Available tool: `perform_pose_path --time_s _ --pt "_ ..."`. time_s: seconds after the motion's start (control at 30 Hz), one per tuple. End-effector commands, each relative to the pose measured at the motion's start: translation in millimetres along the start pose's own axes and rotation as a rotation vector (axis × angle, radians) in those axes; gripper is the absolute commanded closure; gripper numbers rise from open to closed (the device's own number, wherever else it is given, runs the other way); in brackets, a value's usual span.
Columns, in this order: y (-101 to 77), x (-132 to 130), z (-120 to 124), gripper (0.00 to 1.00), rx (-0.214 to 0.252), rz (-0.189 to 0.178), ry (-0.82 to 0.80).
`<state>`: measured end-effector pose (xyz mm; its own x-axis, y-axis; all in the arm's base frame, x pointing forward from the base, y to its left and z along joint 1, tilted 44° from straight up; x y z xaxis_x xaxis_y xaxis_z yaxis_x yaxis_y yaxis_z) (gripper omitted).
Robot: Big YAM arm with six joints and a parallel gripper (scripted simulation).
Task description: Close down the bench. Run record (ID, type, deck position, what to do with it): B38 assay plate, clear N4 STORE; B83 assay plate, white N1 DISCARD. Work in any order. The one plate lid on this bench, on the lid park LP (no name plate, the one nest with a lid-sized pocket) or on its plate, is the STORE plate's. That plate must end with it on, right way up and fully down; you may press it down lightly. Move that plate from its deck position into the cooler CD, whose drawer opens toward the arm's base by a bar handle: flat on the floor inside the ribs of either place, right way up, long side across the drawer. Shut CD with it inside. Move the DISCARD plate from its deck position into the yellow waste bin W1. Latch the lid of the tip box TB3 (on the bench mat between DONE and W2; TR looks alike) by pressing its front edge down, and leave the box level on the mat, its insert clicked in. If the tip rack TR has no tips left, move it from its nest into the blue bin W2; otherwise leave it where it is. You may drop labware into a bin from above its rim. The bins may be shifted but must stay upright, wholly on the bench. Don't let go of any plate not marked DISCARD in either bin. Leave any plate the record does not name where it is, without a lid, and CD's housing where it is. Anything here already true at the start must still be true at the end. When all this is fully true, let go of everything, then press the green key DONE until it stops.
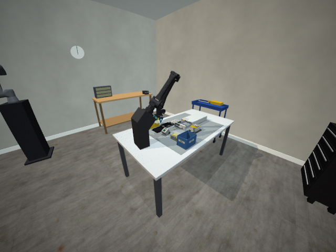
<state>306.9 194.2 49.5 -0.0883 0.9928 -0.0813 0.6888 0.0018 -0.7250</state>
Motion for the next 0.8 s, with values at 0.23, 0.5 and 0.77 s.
perform_pose_path --time_s 0.23,0.5,0.77 --pt "-14.2 -2.1 -7.9 1.00 -0.017 0.001 0.030" --pt "-23.5 -1.2 -5.1 1.00 -0.015 -0.002 0.024" --pt "-20.7 1.5 -5.2 1.00 -0.014 -0.005 0.013"
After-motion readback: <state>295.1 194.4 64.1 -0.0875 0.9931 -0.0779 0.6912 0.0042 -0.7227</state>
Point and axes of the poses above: the point where the finger pads meet when closed, its own y axis out along the fingers, its own x axis across the jaws, z = x × y, the point moved 4 cm from there along -y, back along the fingers, and after that the axes turned 1 degree about y, right-handed, at the moved point
